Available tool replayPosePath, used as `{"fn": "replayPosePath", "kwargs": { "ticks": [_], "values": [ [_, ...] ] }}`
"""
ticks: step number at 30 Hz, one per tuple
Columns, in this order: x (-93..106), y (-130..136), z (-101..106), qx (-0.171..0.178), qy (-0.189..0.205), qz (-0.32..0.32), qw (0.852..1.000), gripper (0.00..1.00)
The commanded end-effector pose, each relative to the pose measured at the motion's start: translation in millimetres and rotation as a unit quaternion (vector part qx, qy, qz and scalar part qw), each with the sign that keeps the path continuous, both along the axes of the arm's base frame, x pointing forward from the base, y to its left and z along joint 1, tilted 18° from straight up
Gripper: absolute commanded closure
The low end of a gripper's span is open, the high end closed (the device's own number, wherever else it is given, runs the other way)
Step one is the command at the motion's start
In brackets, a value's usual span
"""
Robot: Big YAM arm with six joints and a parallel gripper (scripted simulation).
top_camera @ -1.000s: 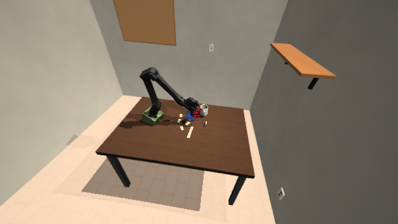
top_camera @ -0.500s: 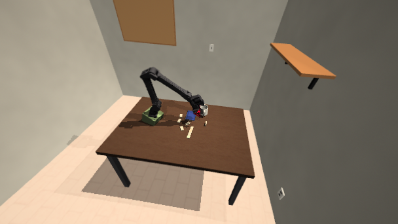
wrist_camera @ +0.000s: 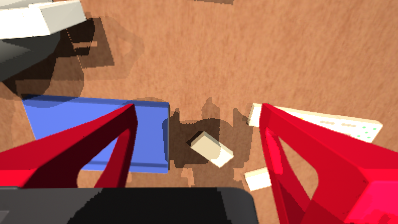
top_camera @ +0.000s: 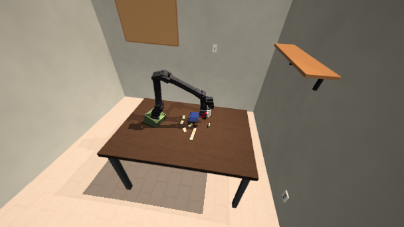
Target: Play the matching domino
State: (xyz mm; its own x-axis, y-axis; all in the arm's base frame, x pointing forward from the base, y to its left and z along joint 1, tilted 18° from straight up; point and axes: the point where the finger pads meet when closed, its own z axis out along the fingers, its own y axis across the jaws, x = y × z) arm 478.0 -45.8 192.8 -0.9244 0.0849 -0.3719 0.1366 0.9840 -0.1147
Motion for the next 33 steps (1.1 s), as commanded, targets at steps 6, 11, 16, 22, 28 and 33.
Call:
{"fn": "replayPosePath", "kwargs": {
  "ticks": [6,11,16,22,28,33],
  "values": [
    [10.0,1.8,22.0,0.008,0.021,-0.010,1.000,0.26],
    [12.2,2.6,28.6,0.012,0.036,-0.016,0.999,0.26],
    [12.2,2.6,28.6,0.012,0.036,-0.016,0.999,0.26],
    [8.4,1.3,23.3,0.010,0.038,-0.013,0.999,0.26],
    [16.4,1.1,33.4,0.010,0.027,-0.015,0.999,0.26],
    [16.4,1.1,33.4,0.010,0.027,-0.015,0.999,0.26]
  ]
}}
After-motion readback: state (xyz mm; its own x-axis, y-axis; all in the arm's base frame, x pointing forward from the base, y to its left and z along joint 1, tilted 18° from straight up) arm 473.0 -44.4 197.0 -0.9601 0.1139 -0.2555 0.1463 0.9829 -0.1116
